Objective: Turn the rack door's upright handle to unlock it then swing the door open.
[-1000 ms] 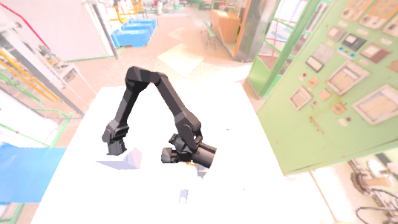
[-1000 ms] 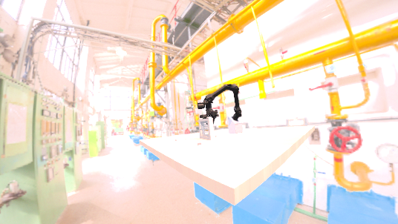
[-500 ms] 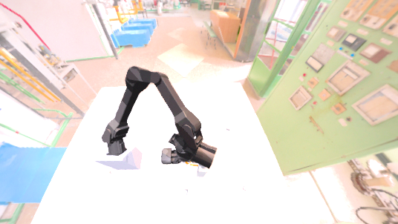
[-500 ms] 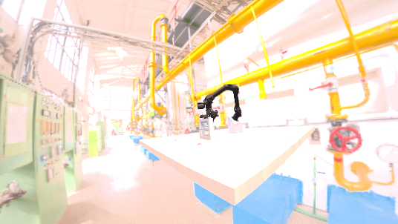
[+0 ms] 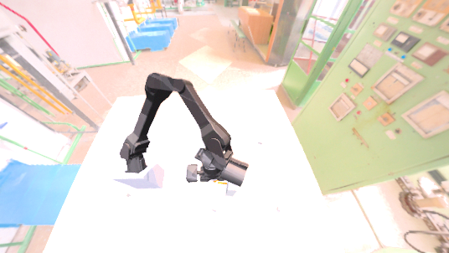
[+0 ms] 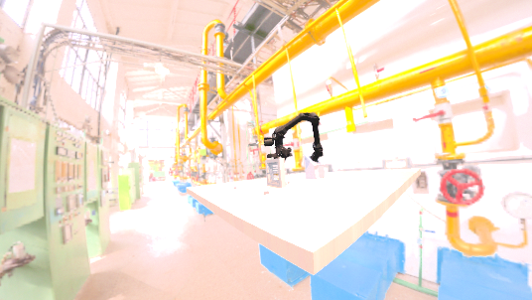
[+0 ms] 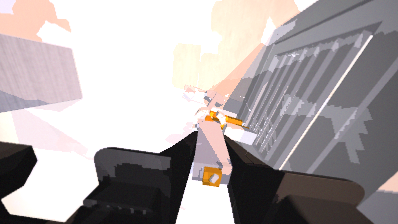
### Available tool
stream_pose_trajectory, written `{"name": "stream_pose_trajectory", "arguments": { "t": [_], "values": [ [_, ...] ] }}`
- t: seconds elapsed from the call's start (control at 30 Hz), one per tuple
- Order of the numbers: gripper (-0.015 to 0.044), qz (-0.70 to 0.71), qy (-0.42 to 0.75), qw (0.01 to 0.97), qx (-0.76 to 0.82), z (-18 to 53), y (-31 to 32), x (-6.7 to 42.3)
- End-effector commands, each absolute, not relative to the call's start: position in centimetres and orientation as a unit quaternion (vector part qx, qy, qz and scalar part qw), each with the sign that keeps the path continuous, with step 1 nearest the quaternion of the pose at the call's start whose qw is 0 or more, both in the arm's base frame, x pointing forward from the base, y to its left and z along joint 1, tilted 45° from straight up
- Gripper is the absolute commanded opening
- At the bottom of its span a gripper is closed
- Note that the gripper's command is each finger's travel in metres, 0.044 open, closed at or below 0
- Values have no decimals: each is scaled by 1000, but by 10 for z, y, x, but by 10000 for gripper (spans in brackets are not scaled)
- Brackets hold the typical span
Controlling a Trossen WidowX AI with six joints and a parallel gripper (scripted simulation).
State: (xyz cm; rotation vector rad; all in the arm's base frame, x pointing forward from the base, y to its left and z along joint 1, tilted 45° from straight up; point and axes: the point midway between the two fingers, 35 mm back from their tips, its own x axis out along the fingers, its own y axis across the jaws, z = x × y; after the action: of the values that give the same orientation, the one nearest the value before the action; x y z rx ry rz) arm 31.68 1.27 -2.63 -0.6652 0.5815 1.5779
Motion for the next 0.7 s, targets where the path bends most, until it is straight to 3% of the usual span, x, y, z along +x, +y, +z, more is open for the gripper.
{"name": "stream_pose_trajectory", "arguments": {
  "t": [0.0, 0.43, 0.67],
  "values": [
    [95, 686, 251, 618, -289, -26, 13, 317],
    [10, 686, 251, 618, -289, -26, 13, 317],
    [10, 677, 276, 629, -266, -25, 14, 315]
  ]
}}
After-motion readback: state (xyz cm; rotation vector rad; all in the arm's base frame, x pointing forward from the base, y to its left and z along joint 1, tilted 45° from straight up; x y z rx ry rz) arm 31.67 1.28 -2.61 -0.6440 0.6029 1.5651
